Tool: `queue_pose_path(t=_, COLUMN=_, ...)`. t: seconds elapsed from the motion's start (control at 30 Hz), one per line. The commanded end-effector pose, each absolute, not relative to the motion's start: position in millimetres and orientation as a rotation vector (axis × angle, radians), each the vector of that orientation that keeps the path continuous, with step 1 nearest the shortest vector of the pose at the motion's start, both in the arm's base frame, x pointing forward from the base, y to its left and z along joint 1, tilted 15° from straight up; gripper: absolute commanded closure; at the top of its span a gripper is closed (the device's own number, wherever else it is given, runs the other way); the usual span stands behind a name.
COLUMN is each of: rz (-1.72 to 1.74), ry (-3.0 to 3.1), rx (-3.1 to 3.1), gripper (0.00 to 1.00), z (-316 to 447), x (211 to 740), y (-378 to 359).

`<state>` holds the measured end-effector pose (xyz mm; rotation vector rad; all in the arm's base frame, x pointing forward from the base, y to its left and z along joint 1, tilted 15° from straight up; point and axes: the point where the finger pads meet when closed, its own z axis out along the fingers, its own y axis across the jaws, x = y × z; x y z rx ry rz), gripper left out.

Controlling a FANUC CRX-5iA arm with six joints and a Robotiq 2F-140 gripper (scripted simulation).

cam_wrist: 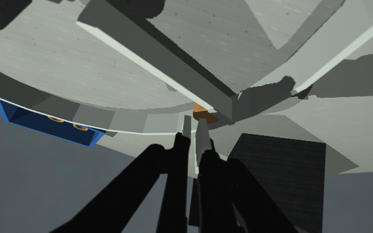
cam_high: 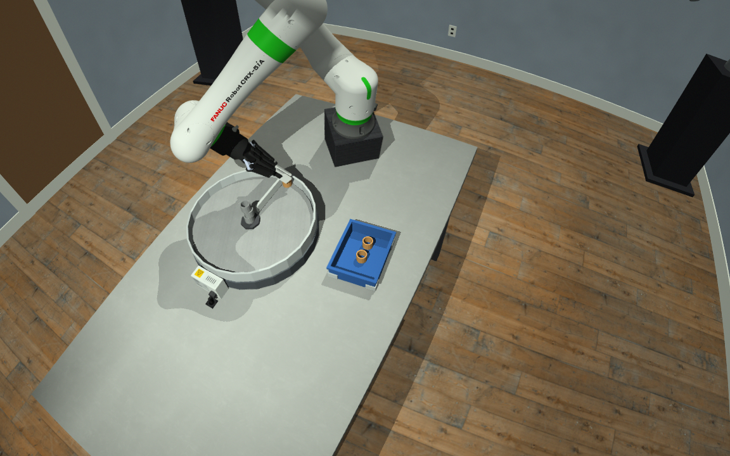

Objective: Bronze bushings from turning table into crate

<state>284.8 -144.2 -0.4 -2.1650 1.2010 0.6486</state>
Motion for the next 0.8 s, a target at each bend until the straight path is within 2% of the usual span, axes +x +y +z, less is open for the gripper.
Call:
queue_pose_path(t=0.0, rz=0.648, ry=1.201, rx=-2.165, gripper=0.94, z=-0.3, x=284.8, y=-144.3)
queue_pose_path(t=0.77, rz=0.648, ry=1.201, rx=-2.165, gripper=0.94, z=-4.0, x=285.6, y=-143.8)
